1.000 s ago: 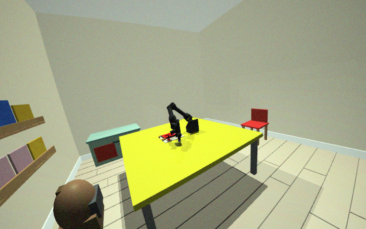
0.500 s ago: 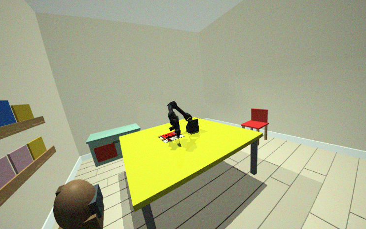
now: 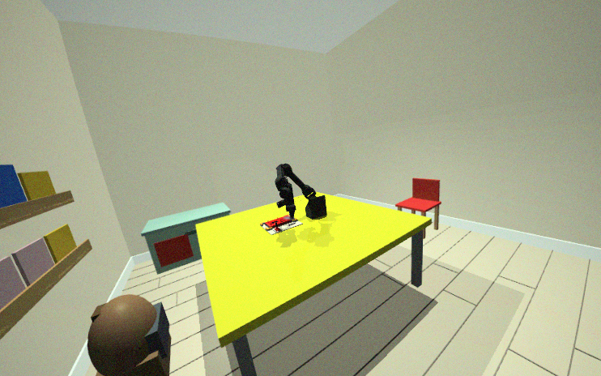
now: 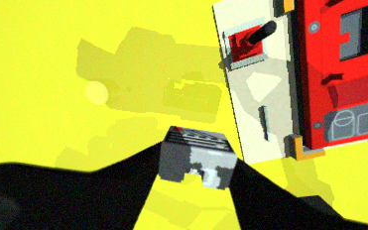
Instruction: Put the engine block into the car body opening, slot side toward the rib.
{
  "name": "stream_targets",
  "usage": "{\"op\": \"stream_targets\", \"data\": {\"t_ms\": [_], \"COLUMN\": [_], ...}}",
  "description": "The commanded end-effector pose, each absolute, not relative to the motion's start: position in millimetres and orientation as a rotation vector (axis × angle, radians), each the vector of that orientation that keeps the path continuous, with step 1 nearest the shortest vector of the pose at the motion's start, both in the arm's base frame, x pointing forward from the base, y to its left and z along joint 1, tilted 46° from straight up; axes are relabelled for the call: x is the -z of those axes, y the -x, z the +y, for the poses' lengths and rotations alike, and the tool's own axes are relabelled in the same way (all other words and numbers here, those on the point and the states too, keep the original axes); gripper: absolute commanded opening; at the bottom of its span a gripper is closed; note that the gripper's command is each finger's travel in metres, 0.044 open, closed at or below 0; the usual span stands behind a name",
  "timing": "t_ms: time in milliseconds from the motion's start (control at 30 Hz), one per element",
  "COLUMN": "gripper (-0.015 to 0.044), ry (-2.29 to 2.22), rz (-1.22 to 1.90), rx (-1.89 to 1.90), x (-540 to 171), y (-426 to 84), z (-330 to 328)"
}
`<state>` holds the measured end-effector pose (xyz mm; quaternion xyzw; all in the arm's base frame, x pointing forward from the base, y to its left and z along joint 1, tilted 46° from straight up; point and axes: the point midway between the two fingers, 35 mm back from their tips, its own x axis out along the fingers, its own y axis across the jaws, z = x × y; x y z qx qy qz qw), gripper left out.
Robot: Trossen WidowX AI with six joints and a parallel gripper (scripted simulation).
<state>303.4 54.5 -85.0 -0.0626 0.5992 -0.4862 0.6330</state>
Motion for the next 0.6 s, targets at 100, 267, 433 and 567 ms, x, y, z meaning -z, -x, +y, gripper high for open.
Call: {"op": "stream_targets", "data": {"t_ms": [100, 267, 433, 567], "gripper": [0.0000, 0.0000, 0.0000, 0.0000], "ry": [0.128, 0.129, 0.129, 0.132], "rz": [1.363, 1.363, 1.362, 1.358], "rx": [1.110, 1.111, 1.112, 1.111], "x": [66.2, 60.0, 73.1, 72.9], "y": [-306.6, -306.6, -302.7, -302.6], "z": [72.8, 78.0, 64.1, 64.4]}}
